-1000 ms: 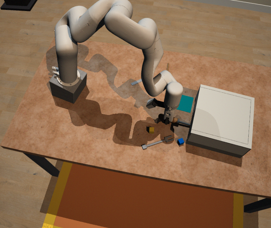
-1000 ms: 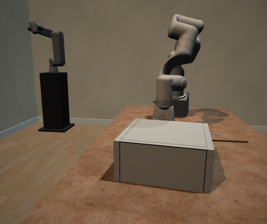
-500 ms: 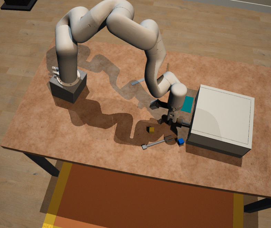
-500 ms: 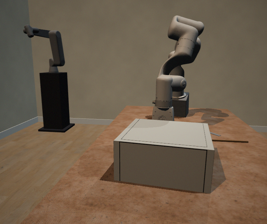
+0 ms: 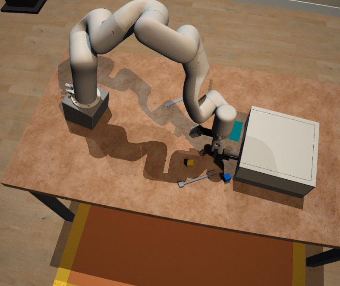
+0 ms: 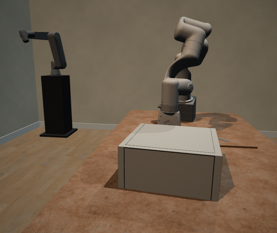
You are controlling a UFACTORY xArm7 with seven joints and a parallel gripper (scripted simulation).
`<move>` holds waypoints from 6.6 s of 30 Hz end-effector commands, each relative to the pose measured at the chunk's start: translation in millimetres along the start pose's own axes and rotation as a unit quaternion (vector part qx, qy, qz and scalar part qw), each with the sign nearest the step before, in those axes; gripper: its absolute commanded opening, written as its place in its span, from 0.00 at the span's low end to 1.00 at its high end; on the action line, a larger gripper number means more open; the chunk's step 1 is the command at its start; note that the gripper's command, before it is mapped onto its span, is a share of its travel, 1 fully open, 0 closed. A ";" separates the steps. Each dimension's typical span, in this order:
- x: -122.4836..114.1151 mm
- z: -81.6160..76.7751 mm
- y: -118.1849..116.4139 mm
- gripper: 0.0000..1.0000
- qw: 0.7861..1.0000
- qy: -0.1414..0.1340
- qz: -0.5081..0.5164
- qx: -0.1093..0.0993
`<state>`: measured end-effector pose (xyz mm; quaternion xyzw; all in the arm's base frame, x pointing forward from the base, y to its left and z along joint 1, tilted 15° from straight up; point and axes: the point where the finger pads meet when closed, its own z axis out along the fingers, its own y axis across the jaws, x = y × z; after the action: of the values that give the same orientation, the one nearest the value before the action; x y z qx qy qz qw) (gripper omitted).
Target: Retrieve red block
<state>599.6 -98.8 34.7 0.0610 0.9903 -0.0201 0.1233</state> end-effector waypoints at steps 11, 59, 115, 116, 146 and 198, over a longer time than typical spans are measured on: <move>-2.4 -1.7 -0.3 0.00 1.000 -0.002 0.000 0.000; -2.2 -1.7 72.5 0.00 1.000 -0.002 -0.001 0.000; 13.4 -1.7 74.6 0.00 1.000 -0.002 -0.001 0.000; 14.8 -1.6 74.6 0.00 1.000 -0.002 -0.001 0.000; 75.6 -1.4 74.4 0.00 1.000 -0.002 -0.002 0.000; 210.0 -0.8 73.9 0.00 1.000 -0.002 -0.003 0.000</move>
<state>408.4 -1.7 -18.2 0.0583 0.9905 -0.0221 0.1226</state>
